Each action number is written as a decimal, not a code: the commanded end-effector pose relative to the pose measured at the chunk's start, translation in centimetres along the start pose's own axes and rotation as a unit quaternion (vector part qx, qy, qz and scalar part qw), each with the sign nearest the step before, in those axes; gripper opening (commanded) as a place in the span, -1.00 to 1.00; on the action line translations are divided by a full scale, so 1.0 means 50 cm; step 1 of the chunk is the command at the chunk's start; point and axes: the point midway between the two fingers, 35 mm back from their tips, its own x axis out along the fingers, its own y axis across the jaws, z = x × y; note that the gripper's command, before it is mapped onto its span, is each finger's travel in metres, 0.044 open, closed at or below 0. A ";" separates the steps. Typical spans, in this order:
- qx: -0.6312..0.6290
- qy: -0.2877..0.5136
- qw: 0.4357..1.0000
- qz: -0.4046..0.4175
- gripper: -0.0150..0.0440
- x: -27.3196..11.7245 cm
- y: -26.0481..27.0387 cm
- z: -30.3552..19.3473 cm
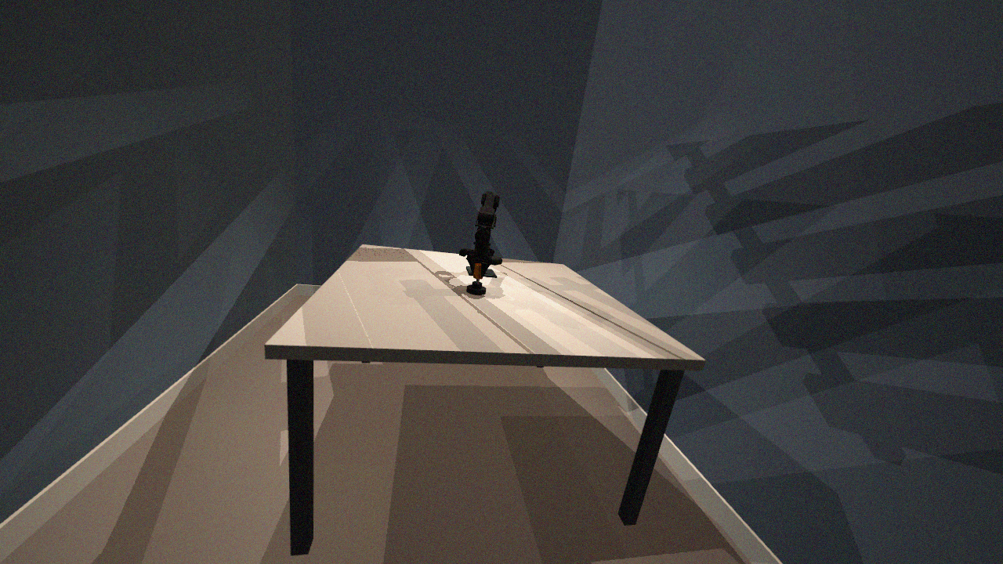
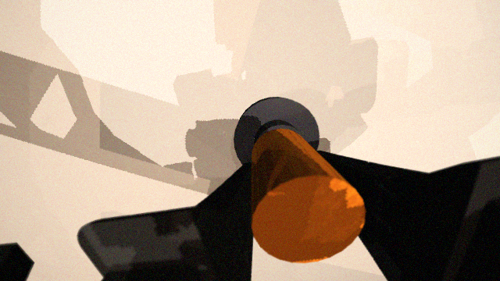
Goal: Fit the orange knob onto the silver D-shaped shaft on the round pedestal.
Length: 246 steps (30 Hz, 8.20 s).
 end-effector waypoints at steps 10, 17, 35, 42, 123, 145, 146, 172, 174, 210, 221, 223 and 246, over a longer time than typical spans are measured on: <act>-0.011 0.001 1.000 -0.002 -0.49 -0.002 -0.007 -0.009; -0.011 0.001 1.000 -0.002 -0.49 0.006 -0.010 -0.012; -0.024 0.001 1.000 -0.002 -0.49 -0.004 -0.008 -0.010; -0.116 0.002 0.993 -0.002 -0.49 -0.006 -0.003 -0.002; 0.579 0.000 0.816 -0.003 -0.49 -0.003 -0.007 -0.009; 0.579 0.000 0.816 -0.003 -0.49 0.007 -0.005 -0.008; 0.579 0.000 0.816 -0.003 -0.49 0.007 -0.005 -0.008; 0.579 0.000 0.816 -0.003 -0.49 0.007 -0.005 -0.008; 0.579 0.000 0.816 -0.003 -0.49 0.007 -0.005 -0.008; 0.600 0.000 0.800 -0.003 -0.49 0.003 -0.009 -0.014; 0.600 0.000 0.800 -0.003 -0.49 0.006 -0.008 -0.013; 0.600 0.000 0.800 -0.003 -0.49 0.006 -0.008 -0.013; 0.621 0.000 0.784 -0.003 -0.49 0.007 -0.003 -0.002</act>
